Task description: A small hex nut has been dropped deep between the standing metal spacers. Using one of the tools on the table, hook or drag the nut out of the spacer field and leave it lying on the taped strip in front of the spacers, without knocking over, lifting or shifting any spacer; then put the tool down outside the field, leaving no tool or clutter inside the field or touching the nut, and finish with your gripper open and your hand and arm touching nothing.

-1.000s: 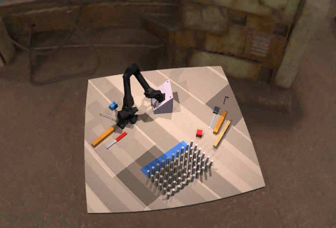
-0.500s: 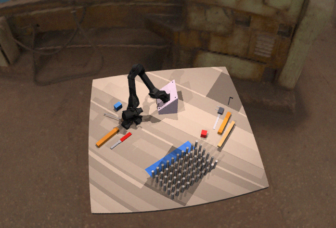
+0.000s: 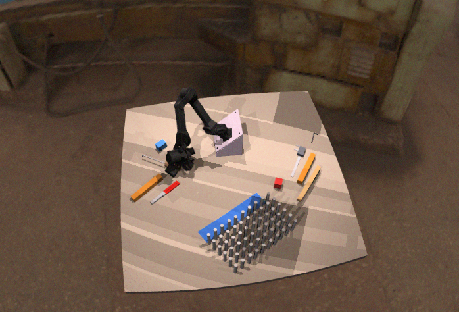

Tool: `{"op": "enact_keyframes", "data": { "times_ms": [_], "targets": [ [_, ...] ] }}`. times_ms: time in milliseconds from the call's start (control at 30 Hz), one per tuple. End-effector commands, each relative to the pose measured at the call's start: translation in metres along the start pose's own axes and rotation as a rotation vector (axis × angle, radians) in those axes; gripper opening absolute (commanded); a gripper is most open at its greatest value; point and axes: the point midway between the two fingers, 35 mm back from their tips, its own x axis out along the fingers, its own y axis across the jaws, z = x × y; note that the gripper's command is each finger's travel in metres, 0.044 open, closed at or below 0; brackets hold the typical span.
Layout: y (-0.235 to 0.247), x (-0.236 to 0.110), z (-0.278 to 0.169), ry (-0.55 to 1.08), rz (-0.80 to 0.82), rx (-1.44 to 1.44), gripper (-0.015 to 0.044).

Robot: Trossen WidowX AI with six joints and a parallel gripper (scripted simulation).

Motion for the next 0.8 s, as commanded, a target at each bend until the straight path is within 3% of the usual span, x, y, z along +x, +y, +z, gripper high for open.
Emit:
{"op": "enact_keyframes", "data": {
  "times_ms": [0, 467, 767],
  "targets": [
    [0.0018, 0.0018, 0.0020, 0.000, -0.002, -0.009, 0.0000],
    [0.0035, 0.0061, 0.0014, 0.012, -0.007, -0.012, 0.0000],
    [0.0017, 0.0047, -0.0005, 0.012, -0.006, -0.003, 0.0236]
  ]
}}
